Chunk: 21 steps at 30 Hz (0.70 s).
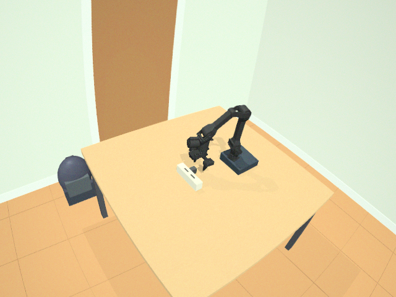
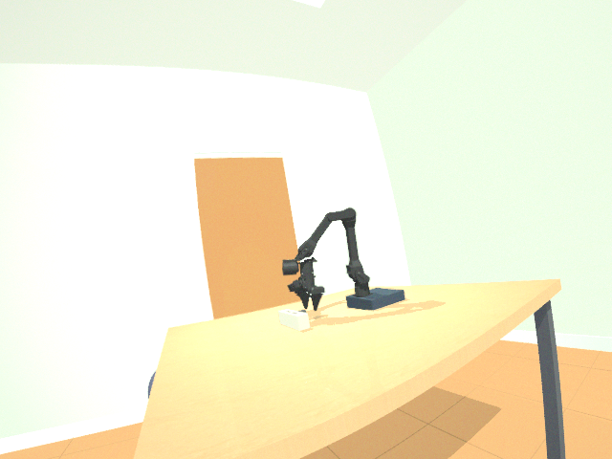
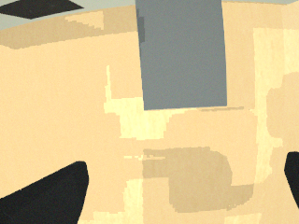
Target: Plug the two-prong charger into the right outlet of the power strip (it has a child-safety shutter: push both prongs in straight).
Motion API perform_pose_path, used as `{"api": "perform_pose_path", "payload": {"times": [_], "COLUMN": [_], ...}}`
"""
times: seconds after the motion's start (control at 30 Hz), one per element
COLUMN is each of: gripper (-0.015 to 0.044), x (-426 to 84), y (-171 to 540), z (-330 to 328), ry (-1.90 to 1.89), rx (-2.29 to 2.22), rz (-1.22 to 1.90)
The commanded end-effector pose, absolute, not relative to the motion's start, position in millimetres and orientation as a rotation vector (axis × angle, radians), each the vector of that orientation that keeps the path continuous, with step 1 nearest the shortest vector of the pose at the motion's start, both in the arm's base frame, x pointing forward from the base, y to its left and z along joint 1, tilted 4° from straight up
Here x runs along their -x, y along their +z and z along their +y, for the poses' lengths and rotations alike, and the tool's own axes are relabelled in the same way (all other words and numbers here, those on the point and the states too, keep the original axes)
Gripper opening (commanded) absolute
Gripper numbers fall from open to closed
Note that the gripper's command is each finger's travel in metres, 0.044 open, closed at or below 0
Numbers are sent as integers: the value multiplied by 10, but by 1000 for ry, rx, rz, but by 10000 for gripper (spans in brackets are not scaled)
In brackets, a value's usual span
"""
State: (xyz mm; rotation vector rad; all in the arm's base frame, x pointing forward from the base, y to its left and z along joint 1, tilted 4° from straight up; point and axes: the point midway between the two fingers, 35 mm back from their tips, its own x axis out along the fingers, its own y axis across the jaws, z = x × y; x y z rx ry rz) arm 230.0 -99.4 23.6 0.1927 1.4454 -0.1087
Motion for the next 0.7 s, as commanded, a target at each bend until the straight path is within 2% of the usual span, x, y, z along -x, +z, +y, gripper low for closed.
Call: {"api": "perform_pose_path", "payload": {"times": [0.0,0.17,0.67], "gripper": [440,440,440], "x": [-2353,-2384,-2384], "y": [488,796,807], "z": [-1016,-1031,-1031], "ry": [-119,-130,-131], "rx": [-180,-143,-142], "rz": [1248,1016,1007]}}
